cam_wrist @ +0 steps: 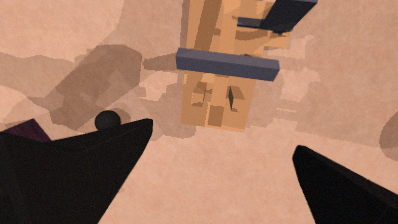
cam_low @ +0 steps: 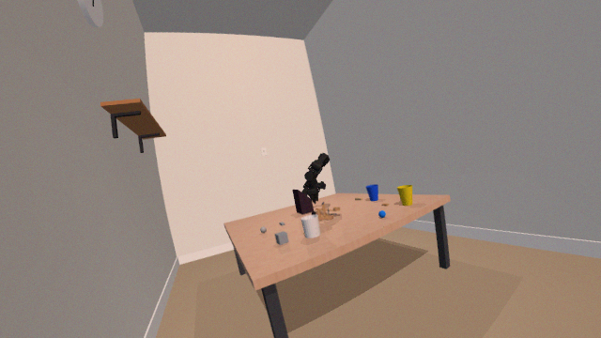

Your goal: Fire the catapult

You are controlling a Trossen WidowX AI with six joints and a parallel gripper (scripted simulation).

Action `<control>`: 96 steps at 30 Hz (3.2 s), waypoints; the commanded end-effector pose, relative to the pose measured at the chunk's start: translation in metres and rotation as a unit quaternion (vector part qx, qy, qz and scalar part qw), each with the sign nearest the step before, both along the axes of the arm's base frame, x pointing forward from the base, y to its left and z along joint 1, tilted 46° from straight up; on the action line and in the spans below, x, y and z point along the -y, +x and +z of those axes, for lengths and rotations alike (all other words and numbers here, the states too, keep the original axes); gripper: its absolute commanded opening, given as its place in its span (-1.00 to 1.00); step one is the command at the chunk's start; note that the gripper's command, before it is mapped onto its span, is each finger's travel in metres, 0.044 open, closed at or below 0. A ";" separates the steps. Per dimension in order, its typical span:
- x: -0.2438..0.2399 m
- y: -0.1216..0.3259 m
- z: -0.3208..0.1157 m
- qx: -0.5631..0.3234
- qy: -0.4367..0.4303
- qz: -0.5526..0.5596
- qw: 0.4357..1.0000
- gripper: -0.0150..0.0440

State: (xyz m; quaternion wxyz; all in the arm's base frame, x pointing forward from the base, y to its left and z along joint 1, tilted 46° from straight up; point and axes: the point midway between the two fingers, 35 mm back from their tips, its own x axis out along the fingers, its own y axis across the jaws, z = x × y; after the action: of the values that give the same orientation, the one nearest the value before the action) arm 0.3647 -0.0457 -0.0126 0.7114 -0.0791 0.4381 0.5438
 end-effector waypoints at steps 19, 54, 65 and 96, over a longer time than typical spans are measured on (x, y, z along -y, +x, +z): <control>0.001 -0.002 0.000 -0.251 0.010 -0.249 0.935 1.00; 0.005 -0.003 0.004 -0.582 0.020 -0.581 0.569 1.00; 0.006 -0.004 0.006 -0.647 0.022 -0.647 0.403 1.00; -0.008 -0.004 -0.008 -0.707 0.023 -0.706 0.037 1.00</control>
State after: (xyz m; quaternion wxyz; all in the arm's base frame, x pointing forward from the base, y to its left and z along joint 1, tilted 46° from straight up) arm 0.3617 -0.0533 -0.0075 0.1212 0.7073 0.5689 -0.4018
